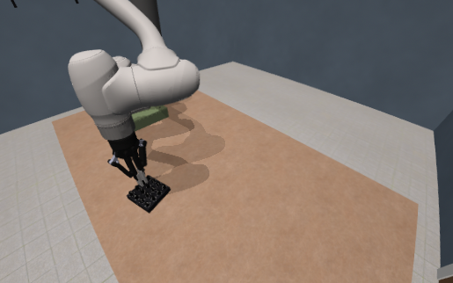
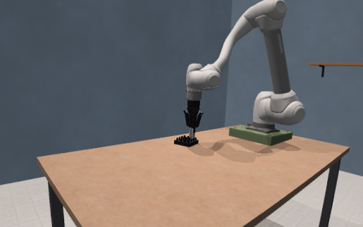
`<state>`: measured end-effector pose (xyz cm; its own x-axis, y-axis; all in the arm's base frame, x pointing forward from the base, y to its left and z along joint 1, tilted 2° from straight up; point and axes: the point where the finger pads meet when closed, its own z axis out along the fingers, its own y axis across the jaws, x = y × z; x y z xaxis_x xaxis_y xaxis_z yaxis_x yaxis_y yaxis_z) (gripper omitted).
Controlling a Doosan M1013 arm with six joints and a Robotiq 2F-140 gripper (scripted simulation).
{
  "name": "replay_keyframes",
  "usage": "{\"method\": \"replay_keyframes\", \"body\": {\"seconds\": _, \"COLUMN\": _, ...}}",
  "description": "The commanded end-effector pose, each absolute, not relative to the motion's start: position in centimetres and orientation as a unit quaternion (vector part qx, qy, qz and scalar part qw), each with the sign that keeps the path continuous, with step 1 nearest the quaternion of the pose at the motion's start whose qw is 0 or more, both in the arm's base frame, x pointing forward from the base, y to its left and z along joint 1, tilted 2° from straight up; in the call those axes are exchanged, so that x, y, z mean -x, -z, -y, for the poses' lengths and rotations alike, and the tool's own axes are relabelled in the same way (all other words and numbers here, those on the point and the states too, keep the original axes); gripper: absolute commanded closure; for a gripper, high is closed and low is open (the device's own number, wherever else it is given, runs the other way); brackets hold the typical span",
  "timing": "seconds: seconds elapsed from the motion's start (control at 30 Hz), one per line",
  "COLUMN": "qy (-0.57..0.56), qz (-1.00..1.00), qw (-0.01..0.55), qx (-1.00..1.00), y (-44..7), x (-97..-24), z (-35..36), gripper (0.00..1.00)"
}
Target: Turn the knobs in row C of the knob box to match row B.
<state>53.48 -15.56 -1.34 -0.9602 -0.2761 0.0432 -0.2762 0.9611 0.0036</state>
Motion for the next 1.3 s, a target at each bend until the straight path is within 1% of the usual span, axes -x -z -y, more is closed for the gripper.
{"method": "replay_keyframes", "body": {"seconds": 0.0, "qy": -0.001, "qz": 0.989, "qw": 0.021, "qx": -0.149, "y": 1.33, "x": -53.48, "z": 15.56, "gripper": 0.95}}
{"method": "replay_keyframes", "body": {"seconds": 0.8, "qy": 0.000, "qz": 0.987, "qw": 0.021, "qx": -0.161, "y": 1.33, "x": -53.48, "z": 15.56, "gripper": 0.95}}
{"method": "replay_keyframes", "body": {"seconds": 0.83, "qy": 0.000, "qz": 0.987, "qw": 0.021, "qx": -0.161, "y": 1.33, "x": -53.48, "z": 15.56, "gripper": 0.88}}
{"method": "replay_keyframes", "body": {"seconds": 1.27, "qy": 0.000, "qz": 0.987, "qw": 0.021, "qx": -0.161, "y": 1.33, "x": -53.48, "z": 15.56, "gripper": 0.88}}
